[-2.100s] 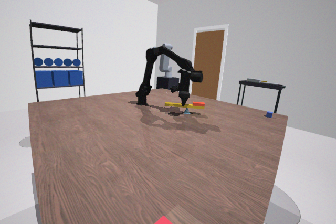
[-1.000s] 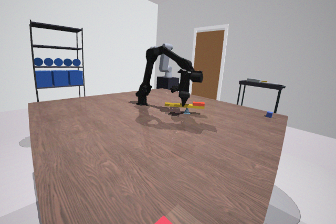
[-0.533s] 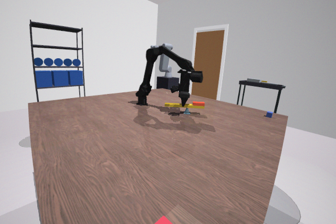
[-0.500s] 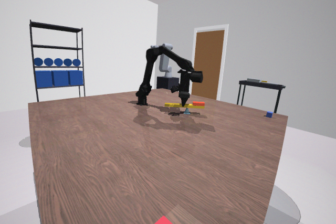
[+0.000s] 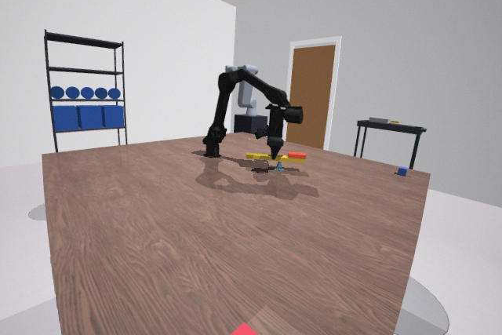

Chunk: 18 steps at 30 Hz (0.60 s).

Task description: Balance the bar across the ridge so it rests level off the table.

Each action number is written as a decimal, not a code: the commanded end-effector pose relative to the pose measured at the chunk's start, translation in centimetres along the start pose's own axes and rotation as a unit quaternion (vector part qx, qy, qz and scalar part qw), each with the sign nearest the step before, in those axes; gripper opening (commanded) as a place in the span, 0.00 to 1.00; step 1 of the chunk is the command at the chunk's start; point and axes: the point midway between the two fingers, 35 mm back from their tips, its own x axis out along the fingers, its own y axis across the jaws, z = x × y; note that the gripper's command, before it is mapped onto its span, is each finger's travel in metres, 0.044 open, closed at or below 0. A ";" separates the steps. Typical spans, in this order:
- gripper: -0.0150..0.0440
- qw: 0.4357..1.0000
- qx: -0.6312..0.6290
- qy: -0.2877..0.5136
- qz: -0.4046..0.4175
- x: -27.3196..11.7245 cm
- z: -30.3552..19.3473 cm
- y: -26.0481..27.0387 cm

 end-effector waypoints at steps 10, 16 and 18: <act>0.55 1.000 0.000 0.000 0.000 0.0 0.0 0.0; 0.55 1.000 0.000 0.000 0.000 0.0 0.0 0.0; 0.57 1.000 0.000 0.000 0.000 0.0 0.0 0.0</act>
